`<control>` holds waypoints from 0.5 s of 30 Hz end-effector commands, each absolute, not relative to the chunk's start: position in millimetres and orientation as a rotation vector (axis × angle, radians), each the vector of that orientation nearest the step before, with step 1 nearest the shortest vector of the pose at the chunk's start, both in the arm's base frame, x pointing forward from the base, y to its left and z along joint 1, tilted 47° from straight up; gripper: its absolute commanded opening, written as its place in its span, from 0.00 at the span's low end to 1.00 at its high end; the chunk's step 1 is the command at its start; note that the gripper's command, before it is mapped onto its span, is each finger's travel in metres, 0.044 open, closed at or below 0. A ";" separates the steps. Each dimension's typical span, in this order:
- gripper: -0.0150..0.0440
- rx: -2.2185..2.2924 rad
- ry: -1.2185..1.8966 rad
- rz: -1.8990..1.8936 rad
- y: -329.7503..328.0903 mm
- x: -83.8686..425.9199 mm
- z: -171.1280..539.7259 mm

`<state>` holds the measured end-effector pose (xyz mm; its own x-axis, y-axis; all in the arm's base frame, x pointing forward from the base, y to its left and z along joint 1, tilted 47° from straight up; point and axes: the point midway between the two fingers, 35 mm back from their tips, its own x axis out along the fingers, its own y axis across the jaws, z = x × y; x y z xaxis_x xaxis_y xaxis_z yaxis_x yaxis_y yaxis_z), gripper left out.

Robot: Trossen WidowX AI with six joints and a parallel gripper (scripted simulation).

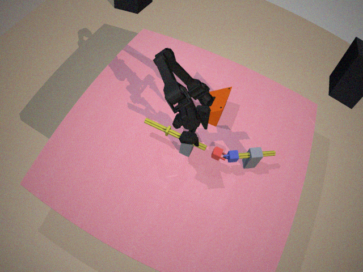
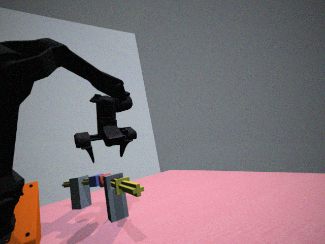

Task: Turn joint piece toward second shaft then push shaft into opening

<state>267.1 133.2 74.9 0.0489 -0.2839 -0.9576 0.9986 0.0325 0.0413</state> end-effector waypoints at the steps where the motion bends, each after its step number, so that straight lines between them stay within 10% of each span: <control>1: 1.00 0.966 0.988 -1.254 121.0 271.7 86.7; 15: 1.00 0.522 1.069 -1.016 -7.3 275.6 212.0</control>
